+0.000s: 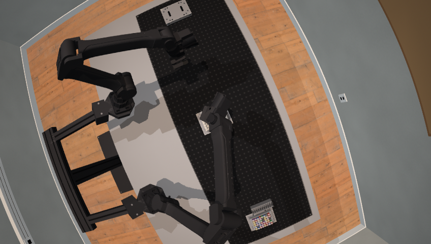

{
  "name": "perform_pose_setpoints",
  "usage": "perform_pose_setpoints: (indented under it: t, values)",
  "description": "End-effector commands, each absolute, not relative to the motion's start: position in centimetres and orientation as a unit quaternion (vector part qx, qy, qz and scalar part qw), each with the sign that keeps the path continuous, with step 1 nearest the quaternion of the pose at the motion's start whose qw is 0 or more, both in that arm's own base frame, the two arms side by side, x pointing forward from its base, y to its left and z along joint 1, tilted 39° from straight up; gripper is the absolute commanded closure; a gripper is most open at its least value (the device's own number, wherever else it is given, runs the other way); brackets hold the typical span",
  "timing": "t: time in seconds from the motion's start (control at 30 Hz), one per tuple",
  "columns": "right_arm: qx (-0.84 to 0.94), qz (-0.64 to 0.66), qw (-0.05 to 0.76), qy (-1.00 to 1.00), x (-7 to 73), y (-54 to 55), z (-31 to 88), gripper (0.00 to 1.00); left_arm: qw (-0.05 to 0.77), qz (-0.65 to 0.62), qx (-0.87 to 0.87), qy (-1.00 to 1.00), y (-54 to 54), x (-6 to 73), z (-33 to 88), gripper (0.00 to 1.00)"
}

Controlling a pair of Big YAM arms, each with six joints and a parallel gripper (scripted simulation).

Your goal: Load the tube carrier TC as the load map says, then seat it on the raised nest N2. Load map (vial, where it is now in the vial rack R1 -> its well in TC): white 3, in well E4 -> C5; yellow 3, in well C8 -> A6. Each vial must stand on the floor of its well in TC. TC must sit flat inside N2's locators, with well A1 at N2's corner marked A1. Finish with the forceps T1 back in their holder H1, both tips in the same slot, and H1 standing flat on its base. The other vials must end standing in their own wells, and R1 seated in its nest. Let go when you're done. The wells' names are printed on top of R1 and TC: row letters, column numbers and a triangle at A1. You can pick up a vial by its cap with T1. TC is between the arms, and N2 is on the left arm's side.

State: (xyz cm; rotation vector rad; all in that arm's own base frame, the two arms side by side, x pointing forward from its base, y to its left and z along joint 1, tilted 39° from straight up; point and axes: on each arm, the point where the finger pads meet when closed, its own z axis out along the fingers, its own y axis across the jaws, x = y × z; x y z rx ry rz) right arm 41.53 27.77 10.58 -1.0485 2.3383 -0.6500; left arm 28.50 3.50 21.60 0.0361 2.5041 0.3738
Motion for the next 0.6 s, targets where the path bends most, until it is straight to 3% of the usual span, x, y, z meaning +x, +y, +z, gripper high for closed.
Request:
perform_pose_setpoints:
  t: [0.0,0.57]
  values:
    - [-0.379,-0.231,0.263,0.857,41.8,29.0,12.6,0.89,0.313,0.141,0.019,0.939,3.4,29.0,22.9,0.00]
    - [-0.375,-0.232,0.263,0.858,41.4,28.8,13.5,0.89,0.313,0.141,0.019,0.939,3.4,29.0,22.9,0.00]
